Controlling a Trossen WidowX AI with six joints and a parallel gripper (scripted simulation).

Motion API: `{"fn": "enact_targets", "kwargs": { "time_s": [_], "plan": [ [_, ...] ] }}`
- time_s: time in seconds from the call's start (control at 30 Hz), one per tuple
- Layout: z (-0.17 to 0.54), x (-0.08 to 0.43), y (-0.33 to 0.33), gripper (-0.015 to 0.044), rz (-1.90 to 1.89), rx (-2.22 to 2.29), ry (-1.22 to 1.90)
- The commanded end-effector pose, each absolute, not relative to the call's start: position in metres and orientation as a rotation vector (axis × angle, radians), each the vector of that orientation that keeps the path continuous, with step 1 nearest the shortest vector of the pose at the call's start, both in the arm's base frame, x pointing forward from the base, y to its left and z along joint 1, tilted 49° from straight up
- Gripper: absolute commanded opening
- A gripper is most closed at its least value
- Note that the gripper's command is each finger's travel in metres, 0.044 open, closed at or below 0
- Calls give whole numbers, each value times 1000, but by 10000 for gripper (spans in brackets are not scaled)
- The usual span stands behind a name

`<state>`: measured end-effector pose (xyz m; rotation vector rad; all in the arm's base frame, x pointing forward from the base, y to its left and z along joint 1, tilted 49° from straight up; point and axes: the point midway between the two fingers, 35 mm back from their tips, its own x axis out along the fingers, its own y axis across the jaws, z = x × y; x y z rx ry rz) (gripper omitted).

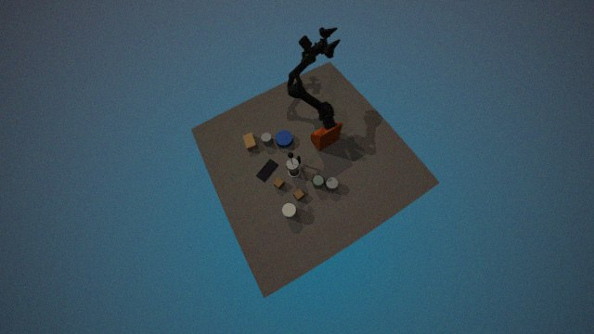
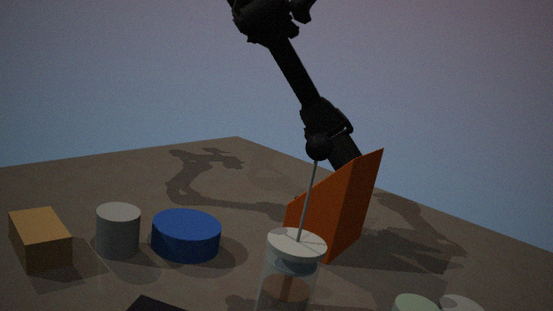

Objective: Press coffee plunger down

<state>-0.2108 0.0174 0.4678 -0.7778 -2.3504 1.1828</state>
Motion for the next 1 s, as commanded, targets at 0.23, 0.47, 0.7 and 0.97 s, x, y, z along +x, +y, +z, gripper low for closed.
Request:
{"fn": "enact_targets", "kwargs": {
  "time_s": [0.23, 0.47, 0.7, 0.97],
  "plan": [
    [464, -220, -8, 440, 1200, -607, -2441],
    [464, -222, -44, 440, 1331, -370, -2477],
    [455, -210, -111, 440, 1574, 15, -2531],
    [433, -160, -203, 440, 1828, 527, -2613]
  ]
}}
